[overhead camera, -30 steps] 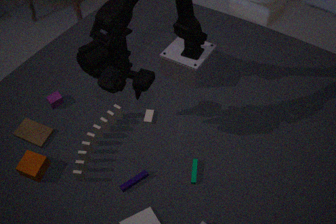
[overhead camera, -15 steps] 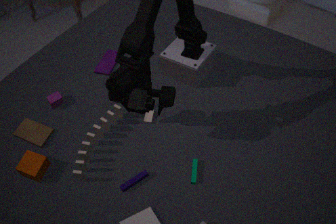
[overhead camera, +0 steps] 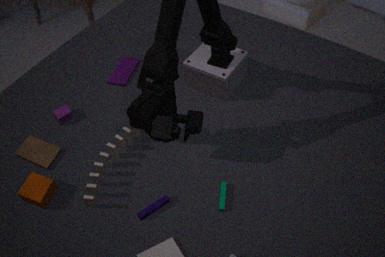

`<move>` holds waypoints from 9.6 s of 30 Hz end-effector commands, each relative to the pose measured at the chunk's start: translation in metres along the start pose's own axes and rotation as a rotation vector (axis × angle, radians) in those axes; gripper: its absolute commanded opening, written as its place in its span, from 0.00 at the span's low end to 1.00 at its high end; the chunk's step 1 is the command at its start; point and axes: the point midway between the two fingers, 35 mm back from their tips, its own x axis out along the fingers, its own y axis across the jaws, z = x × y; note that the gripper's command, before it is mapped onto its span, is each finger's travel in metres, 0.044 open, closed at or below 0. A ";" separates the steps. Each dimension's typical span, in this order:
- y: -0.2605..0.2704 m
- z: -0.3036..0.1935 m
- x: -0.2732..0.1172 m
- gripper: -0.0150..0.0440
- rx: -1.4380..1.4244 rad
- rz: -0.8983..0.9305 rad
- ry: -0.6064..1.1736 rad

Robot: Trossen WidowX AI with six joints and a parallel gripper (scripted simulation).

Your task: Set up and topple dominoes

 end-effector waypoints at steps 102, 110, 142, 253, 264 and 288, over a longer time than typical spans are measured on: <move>0.052 0.093 -0.067 0.44 -0.276 0.300 -0.738; 0.045 0.092 -0.066 0.44 -0.258 0.340 -0.886; 0.046 0.025 -0.096 0.44 -0.382 0.435 -1.376; 0.069 -0.015 -0.056 1.00 -0.535 0.464 -1.457; 0.050 0.060 -0.035 1.00 -0.365 0.418 -1.079; 0.085 0.020 -0.090 1.00 -0.620 0.028 -0.039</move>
